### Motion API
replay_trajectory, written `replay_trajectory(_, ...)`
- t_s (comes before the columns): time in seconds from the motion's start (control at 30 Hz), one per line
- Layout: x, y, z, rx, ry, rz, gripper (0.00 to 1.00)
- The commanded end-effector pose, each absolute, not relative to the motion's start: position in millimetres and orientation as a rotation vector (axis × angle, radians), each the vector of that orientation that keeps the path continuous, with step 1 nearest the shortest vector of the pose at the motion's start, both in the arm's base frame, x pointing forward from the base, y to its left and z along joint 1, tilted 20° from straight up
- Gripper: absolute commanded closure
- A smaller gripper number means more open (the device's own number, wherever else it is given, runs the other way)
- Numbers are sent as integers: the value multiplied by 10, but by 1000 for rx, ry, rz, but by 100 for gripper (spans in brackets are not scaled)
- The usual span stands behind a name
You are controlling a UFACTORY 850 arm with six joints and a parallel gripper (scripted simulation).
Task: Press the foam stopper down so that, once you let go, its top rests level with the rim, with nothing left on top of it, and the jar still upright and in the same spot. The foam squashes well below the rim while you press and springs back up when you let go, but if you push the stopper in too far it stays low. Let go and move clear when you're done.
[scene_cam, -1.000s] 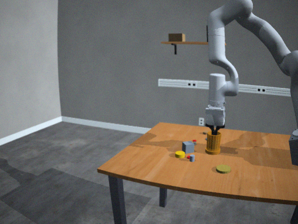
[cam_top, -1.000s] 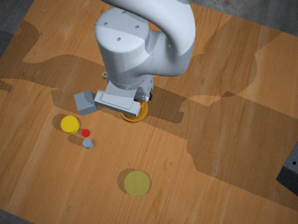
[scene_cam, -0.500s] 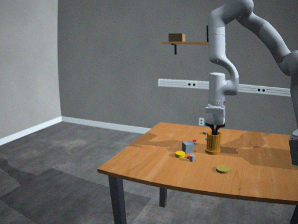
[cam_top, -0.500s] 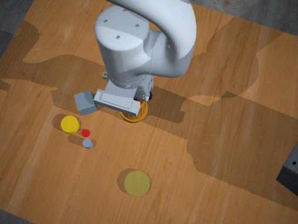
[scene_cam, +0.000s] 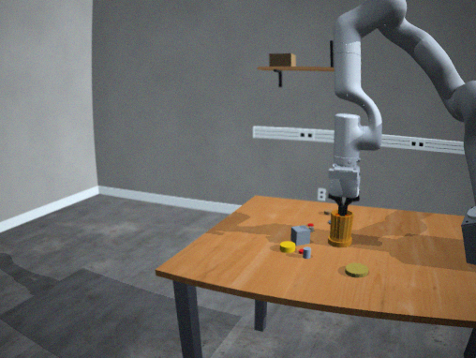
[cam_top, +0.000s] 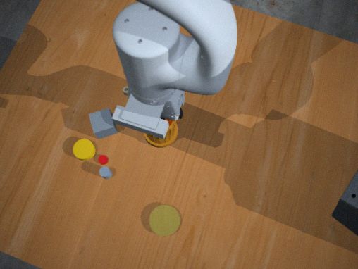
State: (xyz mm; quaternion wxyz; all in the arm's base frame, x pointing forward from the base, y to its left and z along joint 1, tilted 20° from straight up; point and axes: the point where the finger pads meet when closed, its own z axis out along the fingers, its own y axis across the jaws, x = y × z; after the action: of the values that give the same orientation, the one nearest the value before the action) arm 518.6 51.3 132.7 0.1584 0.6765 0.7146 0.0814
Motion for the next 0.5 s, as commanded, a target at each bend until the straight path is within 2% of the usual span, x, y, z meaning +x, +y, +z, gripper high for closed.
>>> replay_trajectory(0.0,5180,518,1365,1935,2044,231,100)
replay_trajectory(0.47,5156,525,1432,1935,2044,231,100)
